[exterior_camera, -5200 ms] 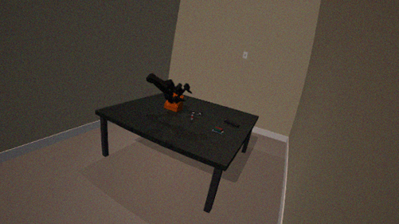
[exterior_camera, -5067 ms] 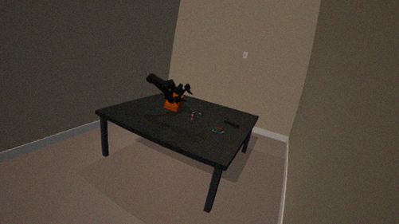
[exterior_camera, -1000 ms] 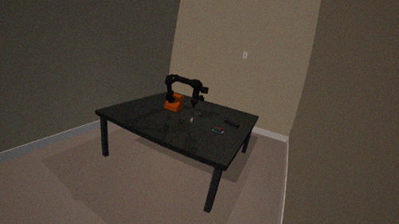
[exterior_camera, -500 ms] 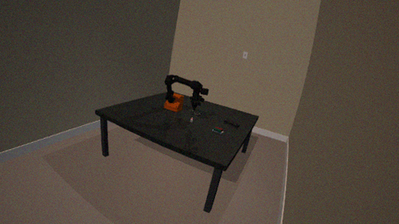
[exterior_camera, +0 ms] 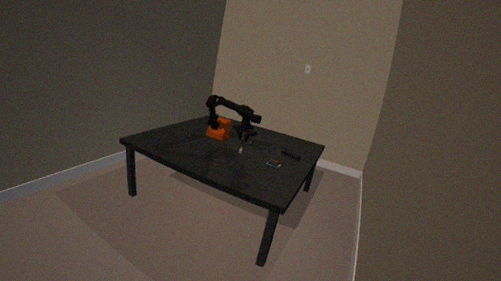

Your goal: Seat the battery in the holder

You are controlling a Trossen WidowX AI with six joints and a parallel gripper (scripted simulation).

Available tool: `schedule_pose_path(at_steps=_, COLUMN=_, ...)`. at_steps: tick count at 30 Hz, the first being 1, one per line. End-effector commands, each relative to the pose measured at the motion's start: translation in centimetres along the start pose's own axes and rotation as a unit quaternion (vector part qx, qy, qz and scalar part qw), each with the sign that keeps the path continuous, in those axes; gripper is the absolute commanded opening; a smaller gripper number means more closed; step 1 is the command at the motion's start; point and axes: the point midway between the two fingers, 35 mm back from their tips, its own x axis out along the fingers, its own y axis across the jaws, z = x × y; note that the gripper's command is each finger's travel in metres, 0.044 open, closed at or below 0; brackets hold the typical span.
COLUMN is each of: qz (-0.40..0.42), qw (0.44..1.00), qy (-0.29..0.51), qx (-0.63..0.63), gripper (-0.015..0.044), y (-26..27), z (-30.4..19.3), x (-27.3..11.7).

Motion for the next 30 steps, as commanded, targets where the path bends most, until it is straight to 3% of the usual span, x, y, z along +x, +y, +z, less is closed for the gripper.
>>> schedule_pose_path(at_steps=1, qz=0.002, qw=0.946, qy=0.009, qx=-0.325, gripper=0.0242, y=-0.2, z=-1.1, x=2.8)
schedule_pose_path(at_steps=30, qz=0.001, qw=0.946, qy=0.009, qx=-0.324, gripper=0.0242, y=-0.3, z=-1.1, x=4.1)
